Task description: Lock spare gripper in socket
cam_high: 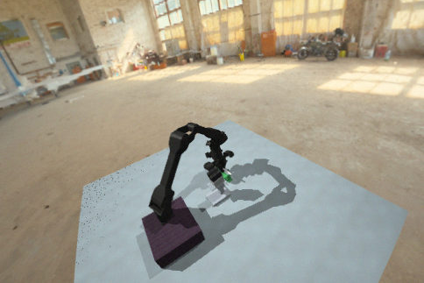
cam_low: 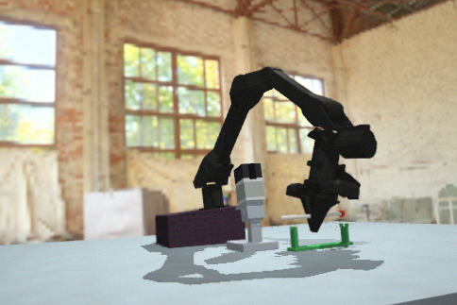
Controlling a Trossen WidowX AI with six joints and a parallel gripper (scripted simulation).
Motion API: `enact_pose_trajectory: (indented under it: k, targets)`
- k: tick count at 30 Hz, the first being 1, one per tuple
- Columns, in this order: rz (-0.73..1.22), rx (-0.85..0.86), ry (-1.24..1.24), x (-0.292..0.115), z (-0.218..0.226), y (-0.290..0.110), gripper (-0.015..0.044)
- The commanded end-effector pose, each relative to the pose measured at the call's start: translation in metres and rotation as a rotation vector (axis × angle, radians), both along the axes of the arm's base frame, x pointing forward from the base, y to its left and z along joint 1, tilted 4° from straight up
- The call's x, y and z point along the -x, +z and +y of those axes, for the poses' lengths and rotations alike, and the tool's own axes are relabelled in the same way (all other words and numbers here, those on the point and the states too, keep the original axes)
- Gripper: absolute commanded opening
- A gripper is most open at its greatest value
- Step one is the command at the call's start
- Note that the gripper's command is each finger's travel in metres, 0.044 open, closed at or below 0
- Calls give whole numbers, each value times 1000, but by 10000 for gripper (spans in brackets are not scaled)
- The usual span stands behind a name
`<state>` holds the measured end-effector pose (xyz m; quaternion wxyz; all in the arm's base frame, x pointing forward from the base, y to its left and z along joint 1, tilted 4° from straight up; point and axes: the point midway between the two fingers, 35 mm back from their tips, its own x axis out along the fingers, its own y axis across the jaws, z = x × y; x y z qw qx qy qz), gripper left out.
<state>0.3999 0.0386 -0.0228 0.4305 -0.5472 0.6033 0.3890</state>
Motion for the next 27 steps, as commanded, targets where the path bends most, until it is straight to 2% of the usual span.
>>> enact_pose_trajectory:
  k: [1,8,21,27]
  targets:
    - [-19,-9,0,-4,3,20,0]
    - [-19,-9,0,-2,5,48,0]
    - [-17,-6,-44,-2,3,43,0]
    - [-14,-3,-24,12,9,46,0]
